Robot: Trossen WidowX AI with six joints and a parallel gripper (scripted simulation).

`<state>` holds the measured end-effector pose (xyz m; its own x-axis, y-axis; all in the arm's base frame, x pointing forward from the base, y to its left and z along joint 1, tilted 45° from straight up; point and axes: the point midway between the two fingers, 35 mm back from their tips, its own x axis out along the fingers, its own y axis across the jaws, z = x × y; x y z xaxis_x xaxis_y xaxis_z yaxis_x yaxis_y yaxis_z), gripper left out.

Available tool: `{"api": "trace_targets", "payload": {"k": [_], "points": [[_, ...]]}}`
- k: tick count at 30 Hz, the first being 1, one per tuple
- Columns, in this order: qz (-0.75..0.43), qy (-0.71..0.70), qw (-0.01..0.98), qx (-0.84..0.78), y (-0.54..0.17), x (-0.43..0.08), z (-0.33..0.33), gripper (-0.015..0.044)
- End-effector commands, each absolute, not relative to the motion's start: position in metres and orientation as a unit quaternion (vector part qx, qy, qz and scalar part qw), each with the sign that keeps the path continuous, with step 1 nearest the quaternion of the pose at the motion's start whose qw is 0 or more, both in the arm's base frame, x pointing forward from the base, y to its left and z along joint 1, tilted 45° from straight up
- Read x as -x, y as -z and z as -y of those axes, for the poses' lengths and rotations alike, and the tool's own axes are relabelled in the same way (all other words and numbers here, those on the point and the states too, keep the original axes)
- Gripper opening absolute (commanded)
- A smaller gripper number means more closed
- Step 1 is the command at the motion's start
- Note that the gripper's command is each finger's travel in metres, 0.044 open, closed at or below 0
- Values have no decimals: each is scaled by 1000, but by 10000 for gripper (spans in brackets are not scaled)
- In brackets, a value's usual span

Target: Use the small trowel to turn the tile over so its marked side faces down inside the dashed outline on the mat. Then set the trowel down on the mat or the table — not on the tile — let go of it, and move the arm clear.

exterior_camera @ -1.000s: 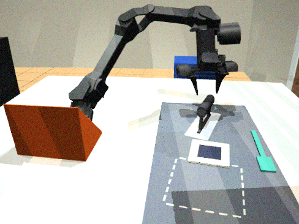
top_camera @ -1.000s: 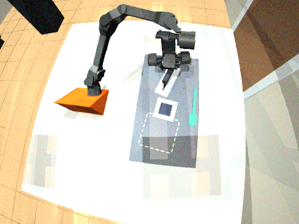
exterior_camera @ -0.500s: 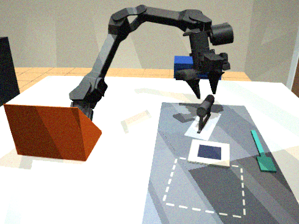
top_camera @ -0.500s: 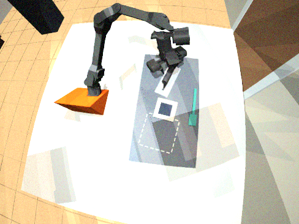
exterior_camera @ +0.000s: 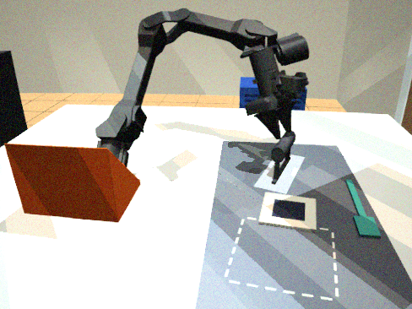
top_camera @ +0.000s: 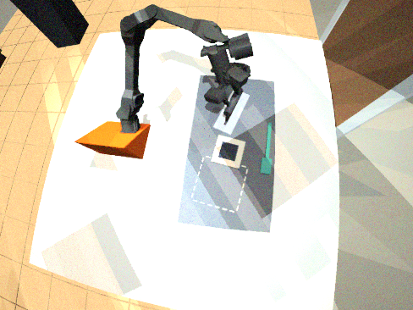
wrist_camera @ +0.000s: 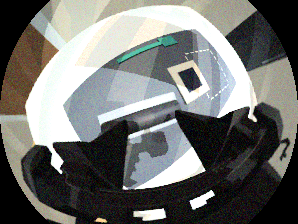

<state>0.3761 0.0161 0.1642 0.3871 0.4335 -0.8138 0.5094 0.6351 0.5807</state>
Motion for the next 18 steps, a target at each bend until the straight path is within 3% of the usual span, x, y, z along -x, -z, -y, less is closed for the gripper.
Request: {"api": "trace_targets", "payload": {"k": [1,18], "points": [[-542,-2,753,-373,-160,-372,-19,300],[-464,-110,867,-145,-155,-364,-26,300]]}}
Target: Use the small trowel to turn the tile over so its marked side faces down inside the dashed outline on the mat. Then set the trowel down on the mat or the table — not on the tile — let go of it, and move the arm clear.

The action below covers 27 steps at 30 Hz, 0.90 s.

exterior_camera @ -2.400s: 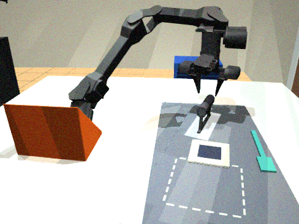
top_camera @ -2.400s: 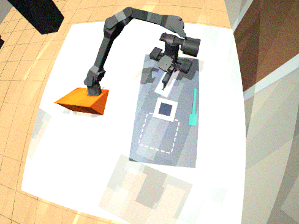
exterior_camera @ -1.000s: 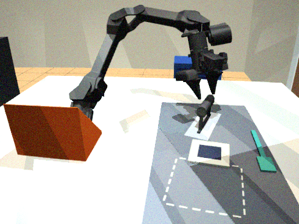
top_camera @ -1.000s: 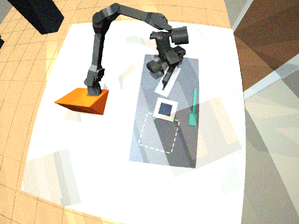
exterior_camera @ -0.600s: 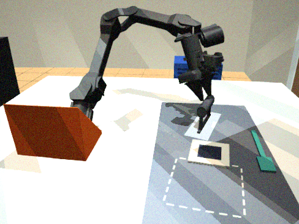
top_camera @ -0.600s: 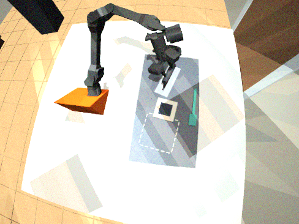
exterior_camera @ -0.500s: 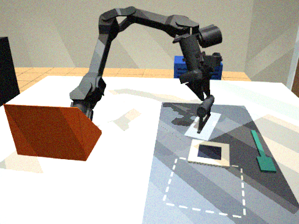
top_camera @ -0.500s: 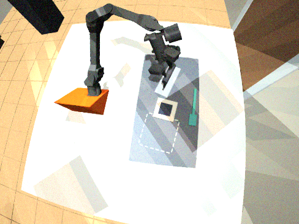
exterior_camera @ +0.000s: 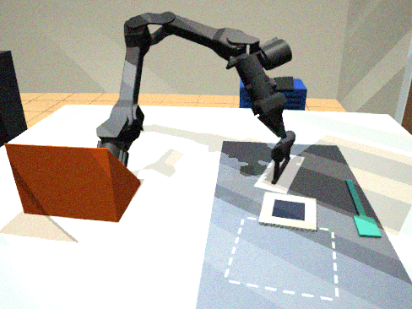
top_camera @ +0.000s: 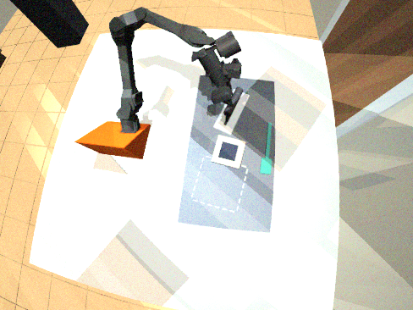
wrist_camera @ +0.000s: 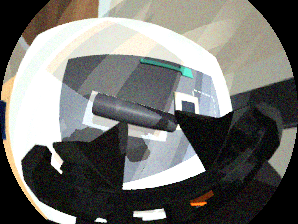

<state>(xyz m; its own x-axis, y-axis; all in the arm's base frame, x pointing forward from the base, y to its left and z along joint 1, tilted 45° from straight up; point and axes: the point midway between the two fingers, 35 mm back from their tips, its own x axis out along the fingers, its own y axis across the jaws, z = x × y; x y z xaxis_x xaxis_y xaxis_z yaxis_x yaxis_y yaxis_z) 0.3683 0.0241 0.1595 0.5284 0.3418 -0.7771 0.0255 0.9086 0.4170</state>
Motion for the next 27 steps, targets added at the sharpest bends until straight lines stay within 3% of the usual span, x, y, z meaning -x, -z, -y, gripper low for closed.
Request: {"api": "trace_targets", "payload": {"k": [1,27], "points": [[-459,-115,872,-130,-154,-364,-27,300],[-296,-200,899,253,-147,-345,-35,300]]}}
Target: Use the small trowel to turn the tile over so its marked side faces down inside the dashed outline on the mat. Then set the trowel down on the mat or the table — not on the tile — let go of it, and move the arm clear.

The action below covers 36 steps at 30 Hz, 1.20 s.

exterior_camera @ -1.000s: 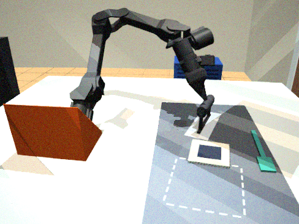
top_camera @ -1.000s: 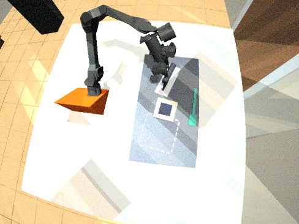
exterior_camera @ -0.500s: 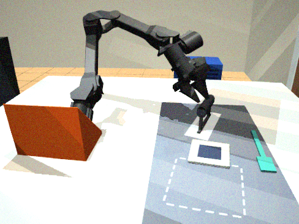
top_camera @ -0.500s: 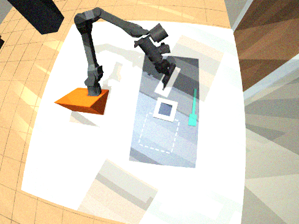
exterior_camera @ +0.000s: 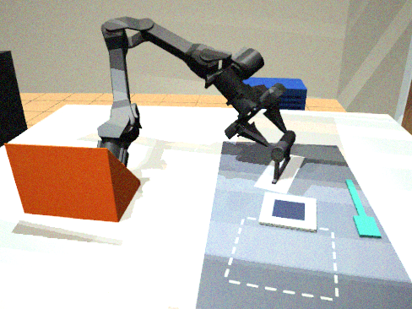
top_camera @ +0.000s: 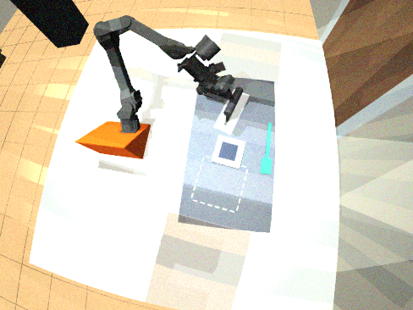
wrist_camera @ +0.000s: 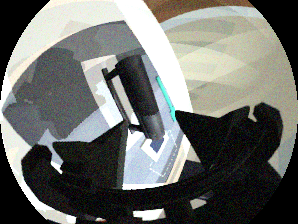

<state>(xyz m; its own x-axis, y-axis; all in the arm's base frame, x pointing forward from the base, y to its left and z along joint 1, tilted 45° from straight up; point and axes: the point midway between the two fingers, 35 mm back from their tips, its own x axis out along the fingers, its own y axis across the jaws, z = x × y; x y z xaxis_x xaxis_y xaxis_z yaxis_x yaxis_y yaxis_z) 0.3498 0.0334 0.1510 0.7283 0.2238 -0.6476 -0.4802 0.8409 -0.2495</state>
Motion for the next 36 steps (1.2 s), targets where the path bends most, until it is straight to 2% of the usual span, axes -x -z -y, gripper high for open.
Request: {"api": "trace_targets", "payload": {"k": [1,36], "points": [[-289,-202,897,267,-147,-344,-35,300],[-279,-204,894,287,-123,-374,-44,300]]}}
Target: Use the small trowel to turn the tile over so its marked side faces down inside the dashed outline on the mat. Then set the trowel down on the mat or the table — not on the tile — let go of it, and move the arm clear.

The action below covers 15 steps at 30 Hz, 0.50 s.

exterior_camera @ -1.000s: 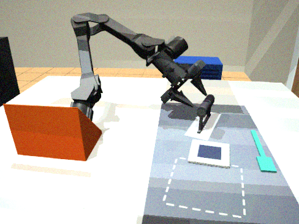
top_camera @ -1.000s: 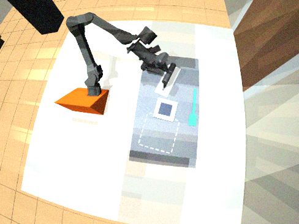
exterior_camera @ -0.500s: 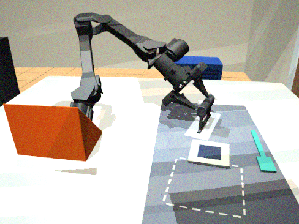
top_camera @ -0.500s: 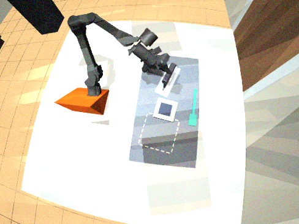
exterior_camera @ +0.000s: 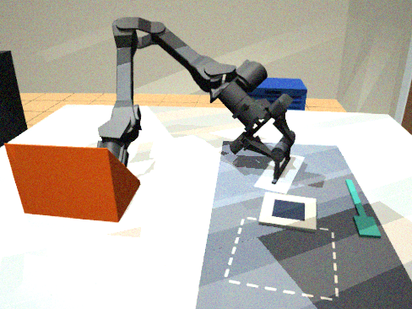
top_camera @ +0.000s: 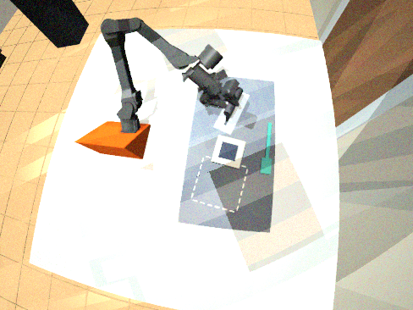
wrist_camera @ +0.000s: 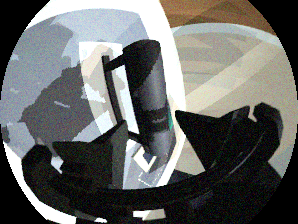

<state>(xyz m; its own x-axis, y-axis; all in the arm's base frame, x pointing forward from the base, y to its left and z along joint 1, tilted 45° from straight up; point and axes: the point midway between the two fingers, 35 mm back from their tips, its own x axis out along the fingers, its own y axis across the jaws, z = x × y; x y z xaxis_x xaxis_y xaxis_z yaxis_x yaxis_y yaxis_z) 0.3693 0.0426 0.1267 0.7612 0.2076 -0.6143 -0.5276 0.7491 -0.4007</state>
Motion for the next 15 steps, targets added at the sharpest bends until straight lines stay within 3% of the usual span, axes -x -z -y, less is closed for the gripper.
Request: {"api": "trace_targets", "payload": {"k": [1,14,15], "points": [[-279,-204,894,287,-122,-375,-44,300],[-278,-204,894,288,-110,-389,-48,300],[-278,-204,894,288,-110,-389,-48,274]]}}
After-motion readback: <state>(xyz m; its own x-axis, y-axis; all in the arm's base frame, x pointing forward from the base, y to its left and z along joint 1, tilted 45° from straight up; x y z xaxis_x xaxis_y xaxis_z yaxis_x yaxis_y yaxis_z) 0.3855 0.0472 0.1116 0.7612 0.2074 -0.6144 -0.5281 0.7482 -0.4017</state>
